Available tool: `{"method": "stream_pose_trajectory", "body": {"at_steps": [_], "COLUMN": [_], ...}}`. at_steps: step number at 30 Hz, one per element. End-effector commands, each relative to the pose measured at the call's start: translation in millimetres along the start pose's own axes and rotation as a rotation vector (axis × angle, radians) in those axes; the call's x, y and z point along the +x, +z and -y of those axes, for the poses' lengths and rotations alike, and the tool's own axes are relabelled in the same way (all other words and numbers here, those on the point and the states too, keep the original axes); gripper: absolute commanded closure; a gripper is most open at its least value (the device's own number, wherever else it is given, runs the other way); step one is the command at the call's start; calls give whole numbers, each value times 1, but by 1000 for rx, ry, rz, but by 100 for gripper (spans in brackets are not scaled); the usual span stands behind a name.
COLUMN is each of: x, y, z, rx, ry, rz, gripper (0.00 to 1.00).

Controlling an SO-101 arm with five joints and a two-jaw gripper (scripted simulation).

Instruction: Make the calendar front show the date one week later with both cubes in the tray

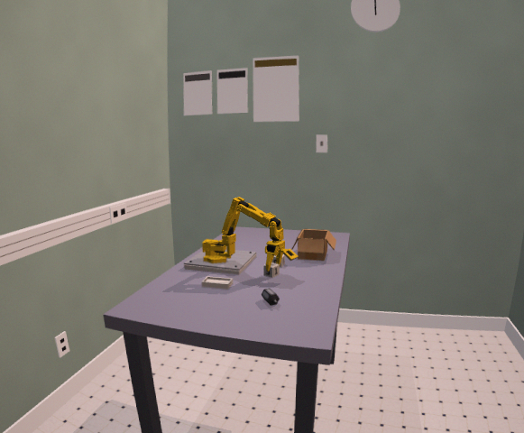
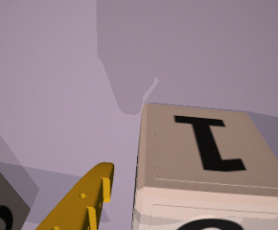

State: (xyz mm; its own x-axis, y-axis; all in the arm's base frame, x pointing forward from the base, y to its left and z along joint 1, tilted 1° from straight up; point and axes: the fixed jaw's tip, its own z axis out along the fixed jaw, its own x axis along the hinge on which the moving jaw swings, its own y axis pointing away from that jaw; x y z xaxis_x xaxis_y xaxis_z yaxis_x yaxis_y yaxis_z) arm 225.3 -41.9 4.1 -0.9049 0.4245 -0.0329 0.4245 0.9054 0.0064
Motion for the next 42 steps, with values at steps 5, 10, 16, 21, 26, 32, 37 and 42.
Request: {"method": "stream_pose_trajectory", "body": {"at_steps": [5,10,16,21,26,32,37,42], "x": [5,5,5,5,5,5,5,5], "y": [6,6,6,6,6,6,6,6], "z": [4,5,6,7,8,8,8,8], "rx": [6,6,6,6,6,6,6,6], "ry": [15,15,15,15,15,15,15,15], "rz": [-29,-29,-29,-29,-29,-29,-29,-29], "gripper": [67,69,71,72,73,73,73,74]}}
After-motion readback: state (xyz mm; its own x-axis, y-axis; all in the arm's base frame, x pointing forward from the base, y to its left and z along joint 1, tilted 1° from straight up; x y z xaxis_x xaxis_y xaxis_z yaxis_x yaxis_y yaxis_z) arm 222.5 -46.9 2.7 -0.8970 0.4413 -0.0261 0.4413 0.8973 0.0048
